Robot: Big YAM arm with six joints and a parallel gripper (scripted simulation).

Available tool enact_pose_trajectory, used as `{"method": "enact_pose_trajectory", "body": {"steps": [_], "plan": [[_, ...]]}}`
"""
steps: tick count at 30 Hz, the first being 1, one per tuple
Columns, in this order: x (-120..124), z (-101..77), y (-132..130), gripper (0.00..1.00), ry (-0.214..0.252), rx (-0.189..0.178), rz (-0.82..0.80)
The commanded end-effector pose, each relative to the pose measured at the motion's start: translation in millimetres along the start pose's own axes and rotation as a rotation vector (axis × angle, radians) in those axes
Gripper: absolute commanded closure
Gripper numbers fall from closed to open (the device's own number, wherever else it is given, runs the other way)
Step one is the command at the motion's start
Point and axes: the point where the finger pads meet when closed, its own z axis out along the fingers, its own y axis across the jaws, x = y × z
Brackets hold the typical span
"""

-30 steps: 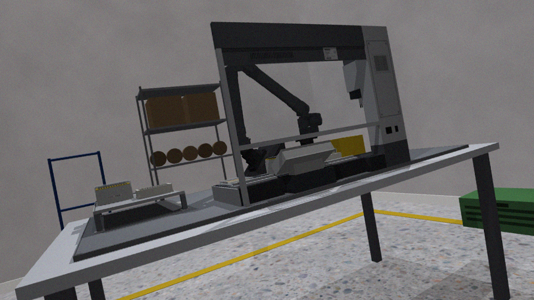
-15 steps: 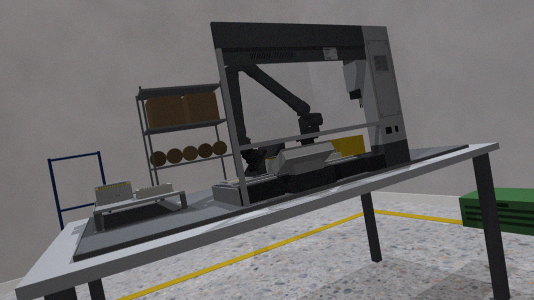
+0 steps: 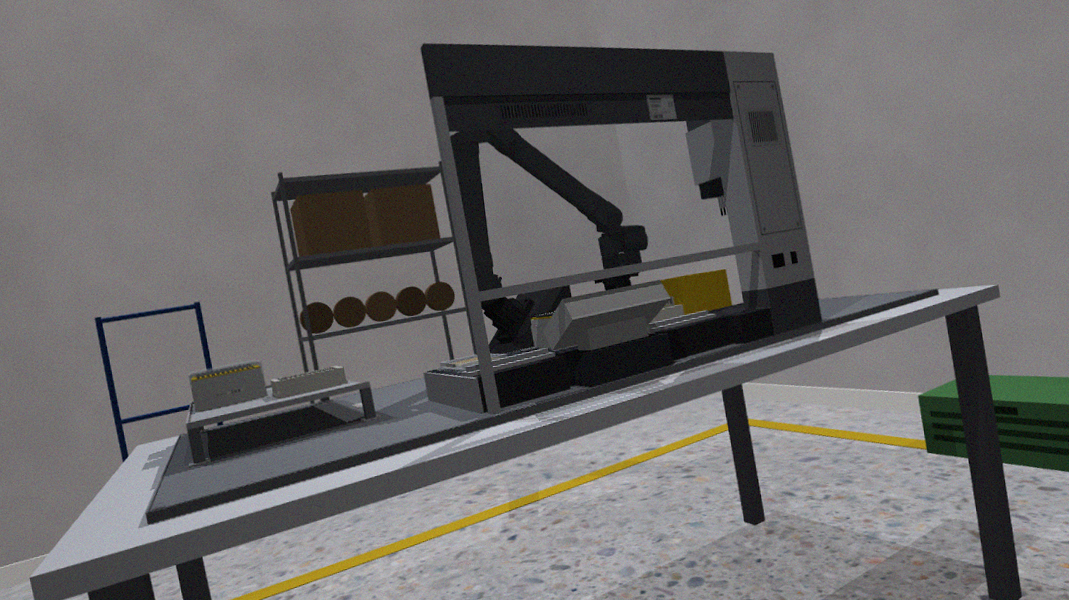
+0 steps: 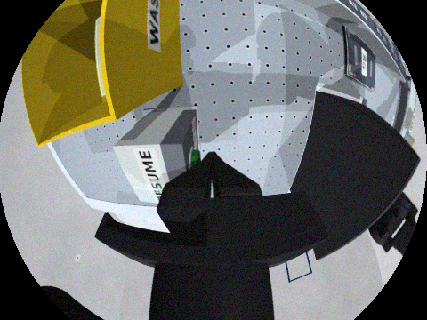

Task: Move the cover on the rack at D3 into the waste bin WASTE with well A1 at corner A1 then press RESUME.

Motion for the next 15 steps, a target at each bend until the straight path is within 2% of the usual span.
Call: {"method": "enact_pose_trajectory", "body": {"steps": [1, 15], "plan": [[0.4, -11.4, 19.0, 1.0, -0.01, -0.025, 0.003], [0.4, -11.2, 22.3, 1.0, -0.01, -0.025, 0.003]]}}
